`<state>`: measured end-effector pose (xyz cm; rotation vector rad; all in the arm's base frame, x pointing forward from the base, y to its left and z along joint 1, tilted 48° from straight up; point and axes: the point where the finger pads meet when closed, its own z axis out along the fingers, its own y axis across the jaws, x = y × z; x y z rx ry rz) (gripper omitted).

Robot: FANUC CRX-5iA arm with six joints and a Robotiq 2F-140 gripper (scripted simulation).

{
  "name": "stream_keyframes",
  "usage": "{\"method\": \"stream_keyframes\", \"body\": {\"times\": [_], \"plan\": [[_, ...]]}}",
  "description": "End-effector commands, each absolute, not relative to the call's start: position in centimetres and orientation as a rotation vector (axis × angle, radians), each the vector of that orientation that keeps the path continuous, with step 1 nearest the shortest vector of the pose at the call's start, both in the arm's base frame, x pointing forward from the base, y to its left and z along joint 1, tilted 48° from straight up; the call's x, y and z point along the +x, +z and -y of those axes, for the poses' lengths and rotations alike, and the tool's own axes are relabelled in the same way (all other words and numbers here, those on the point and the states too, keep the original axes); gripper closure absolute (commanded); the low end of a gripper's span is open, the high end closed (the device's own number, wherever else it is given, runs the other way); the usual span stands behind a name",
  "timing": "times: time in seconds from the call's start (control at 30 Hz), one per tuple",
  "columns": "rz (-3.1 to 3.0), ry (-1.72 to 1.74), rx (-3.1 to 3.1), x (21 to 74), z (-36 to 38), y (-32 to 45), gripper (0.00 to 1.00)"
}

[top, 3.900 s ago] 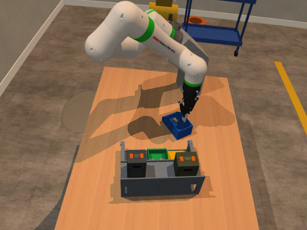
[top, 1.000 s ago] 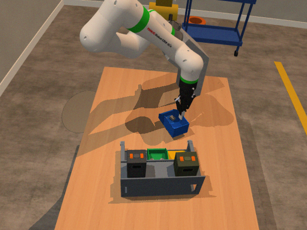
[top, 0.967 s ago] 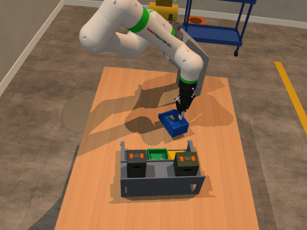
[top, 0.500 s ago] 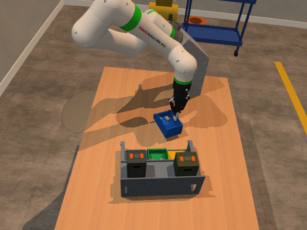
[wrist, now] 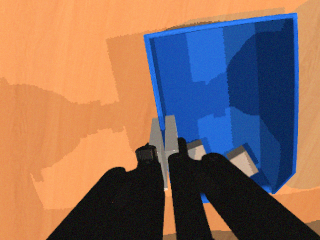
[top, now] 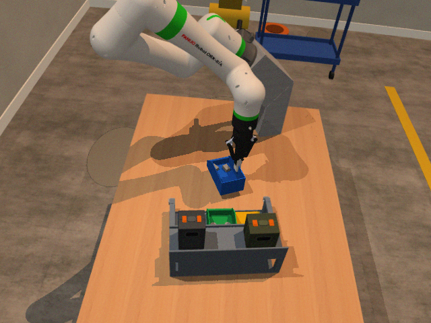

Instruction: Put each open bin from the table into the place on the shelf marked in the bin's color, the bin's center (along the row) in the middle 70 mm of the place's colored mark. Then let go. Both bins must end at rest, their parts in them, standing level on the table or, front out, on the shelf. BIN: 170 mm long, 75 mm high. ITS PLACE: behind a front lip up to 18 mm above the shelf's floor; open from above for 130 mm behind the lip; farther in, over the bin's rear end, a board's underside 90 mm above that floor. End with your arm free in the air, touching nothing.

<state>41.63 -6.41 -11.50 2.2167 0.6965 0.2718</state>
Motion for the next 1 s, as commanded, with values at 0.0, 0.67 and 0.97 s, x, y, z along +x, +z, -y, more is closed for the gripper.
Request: {"method": "stream_keyframes", "body": {"times": [0.0,0.67,0.97], "plan": [[-0.683,0.279,2.223,41.9,6.8,-10.9,1.00],[-0.569,0.330,2.262,44.1,10.2,-6.6,1.00],[-0.511,0.356,2.279,45.2,11.9,-4.5,1.00]]}}
